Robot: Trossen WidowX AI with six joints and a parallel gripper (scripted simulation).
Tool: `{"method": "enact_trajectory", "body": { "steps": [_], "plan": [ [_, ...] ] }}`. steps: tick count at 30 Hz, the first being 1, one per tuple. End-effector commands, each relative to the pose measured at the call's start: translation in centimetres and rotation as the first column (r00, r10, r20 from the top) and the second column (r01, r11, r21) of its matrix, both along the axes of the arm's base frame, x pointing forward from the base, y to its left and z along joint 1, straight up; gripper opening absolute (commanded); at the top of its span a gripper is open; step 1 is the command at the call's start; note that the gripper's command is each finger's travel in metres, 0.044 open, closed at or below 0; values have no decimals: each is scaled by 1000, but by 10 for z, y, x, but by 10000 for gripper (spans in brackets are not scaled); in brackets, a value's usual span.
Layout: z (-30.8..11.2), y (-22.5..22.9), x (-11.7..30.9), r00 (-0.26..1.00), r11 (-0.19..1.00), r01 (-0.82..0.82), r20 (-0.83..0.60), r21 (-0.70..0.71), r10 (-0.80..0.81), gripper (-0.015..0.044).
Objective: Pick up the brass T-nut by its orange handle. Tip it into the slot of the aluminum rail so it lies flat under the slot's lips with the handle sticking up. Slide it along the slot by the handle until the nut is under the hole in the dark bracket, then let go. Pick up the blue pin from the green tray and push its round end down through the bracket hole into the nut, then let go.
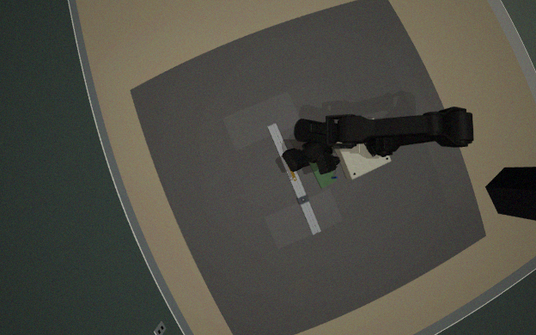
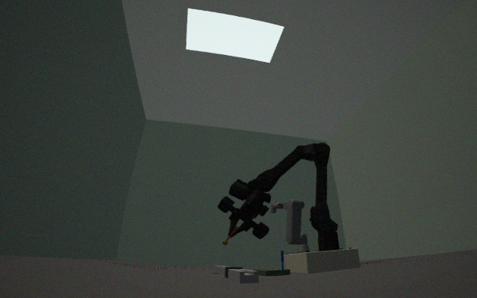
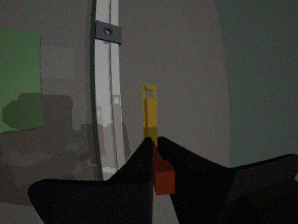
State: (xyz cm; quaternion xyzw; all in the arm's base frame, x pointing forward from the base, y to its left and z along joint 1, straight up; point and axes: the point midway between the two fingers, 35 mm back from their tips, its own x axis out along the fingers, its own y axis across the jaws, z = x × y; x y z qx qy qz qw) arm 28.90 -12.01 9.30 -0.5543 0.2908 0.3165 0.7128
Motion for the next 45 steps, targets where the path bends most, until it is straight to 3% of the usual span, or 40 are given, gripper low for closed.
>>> {"method": "enact_trajectory", "body": {
  "steps": [1, 30, 45],
  "plan": [
    [1, 1, -1, 1000, 1000, -8, 19, -9, 8, -150],
    [-1, 5, -8, 995, 999, -12, 100, -41, 16, -150],
    [-24, 3, -6, 995, 999, -9, 100, -44, 13, -150]
  ]
}}
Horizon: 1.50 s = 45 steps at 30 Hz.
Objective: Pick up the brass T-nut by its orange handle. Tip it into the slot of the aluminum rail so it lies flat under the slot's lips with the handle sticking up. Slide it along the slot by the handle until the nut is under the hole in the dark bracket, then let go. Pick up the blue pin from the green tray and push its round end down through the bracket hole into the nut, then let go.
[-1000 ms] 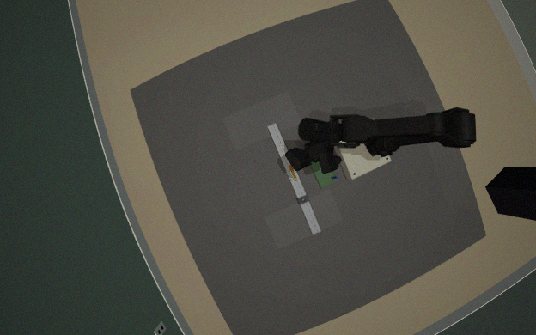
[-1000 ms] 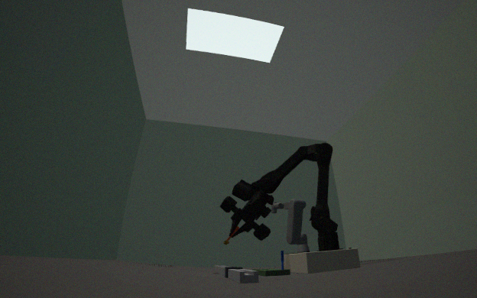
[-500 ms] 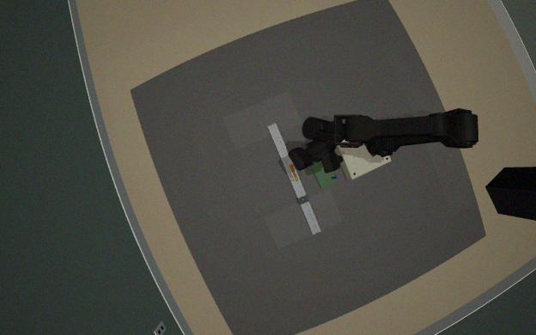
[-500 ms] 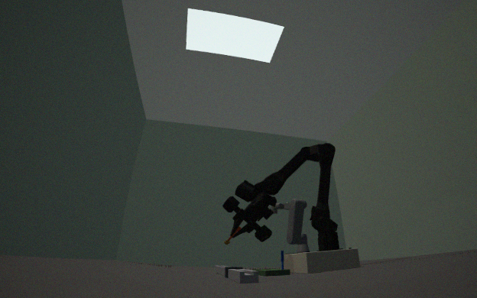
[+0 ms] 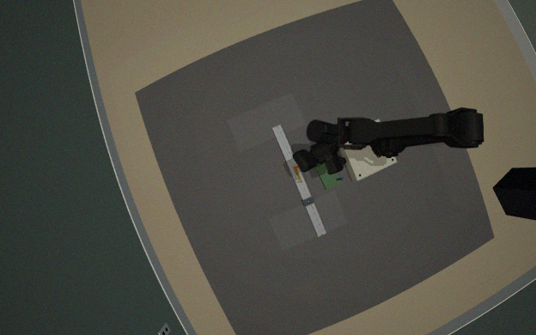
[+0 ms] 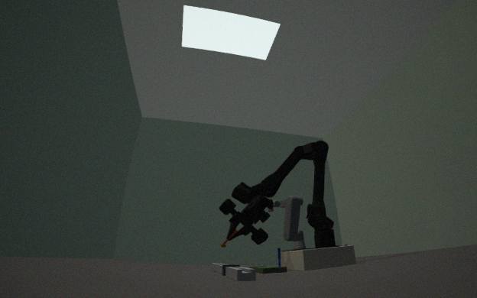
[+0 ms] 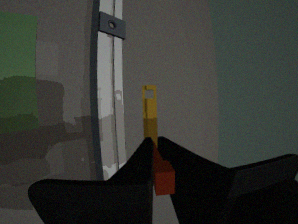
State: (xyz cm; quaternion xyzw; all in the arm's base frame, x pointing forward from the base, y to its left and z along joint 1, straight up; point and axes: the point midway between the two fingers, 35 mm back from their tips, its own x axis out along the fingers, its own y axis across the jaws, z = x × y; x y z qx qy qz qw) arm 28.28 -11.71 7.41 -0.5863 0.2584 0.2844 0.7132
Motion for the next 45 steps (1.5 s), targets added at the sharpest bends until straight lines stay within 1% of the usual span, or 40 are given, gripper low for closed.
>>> {"method": "enact_trajectory", "body": {
  "steps": [1, 17, 45],
  "plan": [
    [-7, 0, 0, 1000, 1000, -2, -2, 0, 2, -150],
    [-32, 1, -1, 1000, 1000, 0, -2, -3, 0, -150],
    [-47, 1, 0, 1000, 1000, 1, -3, -3, -1, -150]
  ]
}}
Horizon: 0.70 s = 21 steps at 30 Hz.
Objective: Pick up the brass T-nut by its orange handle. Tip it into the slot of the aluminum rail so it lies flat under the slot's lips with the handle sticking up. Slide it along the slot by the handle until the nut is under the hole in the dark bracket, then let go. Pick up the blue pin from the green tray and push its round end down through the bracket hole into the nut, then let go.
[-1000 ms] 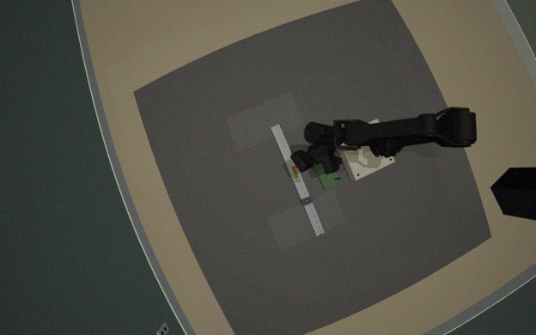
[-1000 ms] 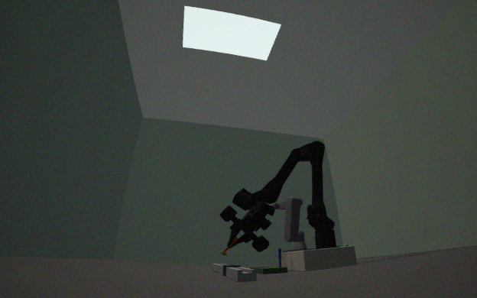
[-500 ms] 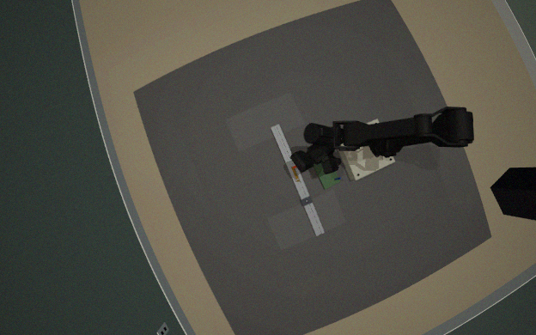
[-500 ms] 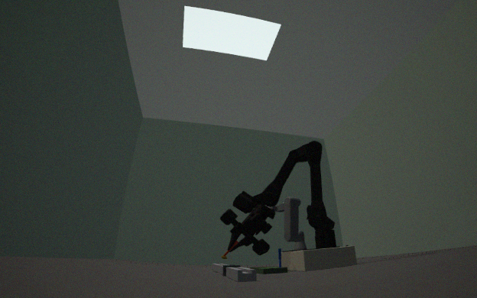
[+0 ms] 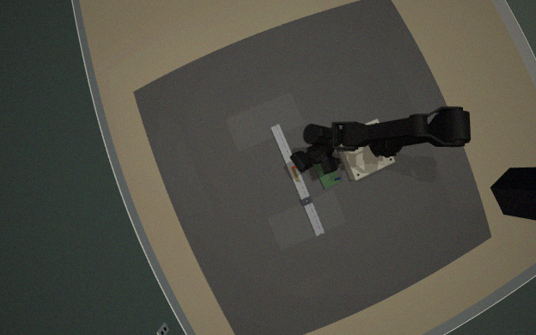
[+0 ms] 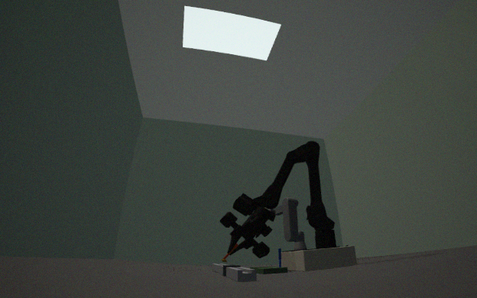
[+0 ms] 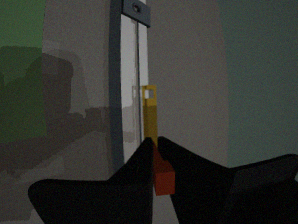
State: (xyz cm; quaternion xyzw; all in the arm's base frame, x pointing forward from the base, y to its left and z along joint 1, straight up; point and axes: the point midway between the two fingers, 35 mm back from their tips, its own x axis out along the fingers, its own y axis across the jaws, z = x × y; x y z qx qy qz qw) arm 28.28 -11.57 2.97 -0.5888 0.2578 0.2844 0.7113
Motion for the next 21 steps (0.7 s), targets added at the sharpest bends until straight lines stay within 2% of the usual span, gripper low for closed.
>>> {"method": "enact_trajectory", "body": {
  "steps": [1, 21],
  "plan": [
    [-4, 0, 0, 1000, 1000, 4, -4, 2, -4, -150],
    [-10, 0, 0, 1000, 1000, 4, -4, 2, -4, -150]
  ]
}}
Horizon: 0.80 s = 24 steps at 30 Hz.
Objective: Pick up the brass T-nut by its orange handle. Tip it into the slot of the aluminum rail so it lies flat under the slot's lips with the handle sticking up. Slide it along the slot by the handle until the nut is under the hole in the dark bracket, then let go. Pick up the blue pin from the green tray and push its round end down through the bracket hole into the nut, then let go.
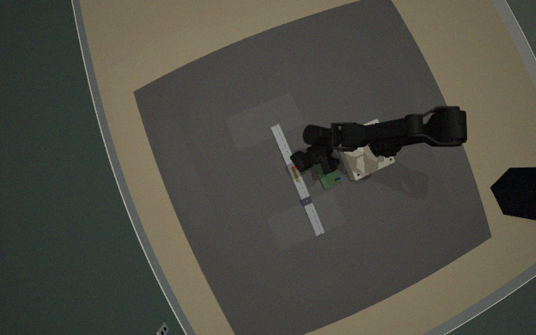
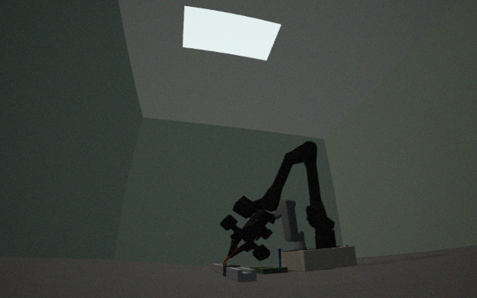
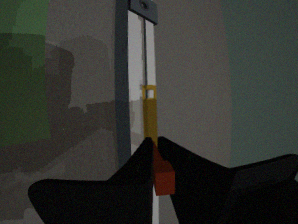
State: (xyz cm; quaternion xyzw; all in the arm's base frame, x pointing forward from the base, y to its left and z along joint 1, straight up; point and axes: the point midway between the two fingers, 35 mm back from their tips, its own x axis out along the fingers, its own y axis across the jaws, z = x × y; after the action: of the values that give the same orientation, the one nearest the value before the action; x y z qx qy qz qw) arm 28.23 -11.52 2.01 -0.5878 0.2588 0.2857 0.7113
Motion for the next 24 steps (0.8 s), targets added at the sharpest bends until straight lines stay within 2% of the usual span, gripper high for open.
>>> {"method": "enact_trajectory", "body": {
  "steps": [1, 24],
  "plan": [
    [0, 0, 0, 1000, 1000, 5, -1, 0, -5, -150],
    [0, -1, 2, 999, 1000, 6, -40, 8, -6, -150]
  ]
}}
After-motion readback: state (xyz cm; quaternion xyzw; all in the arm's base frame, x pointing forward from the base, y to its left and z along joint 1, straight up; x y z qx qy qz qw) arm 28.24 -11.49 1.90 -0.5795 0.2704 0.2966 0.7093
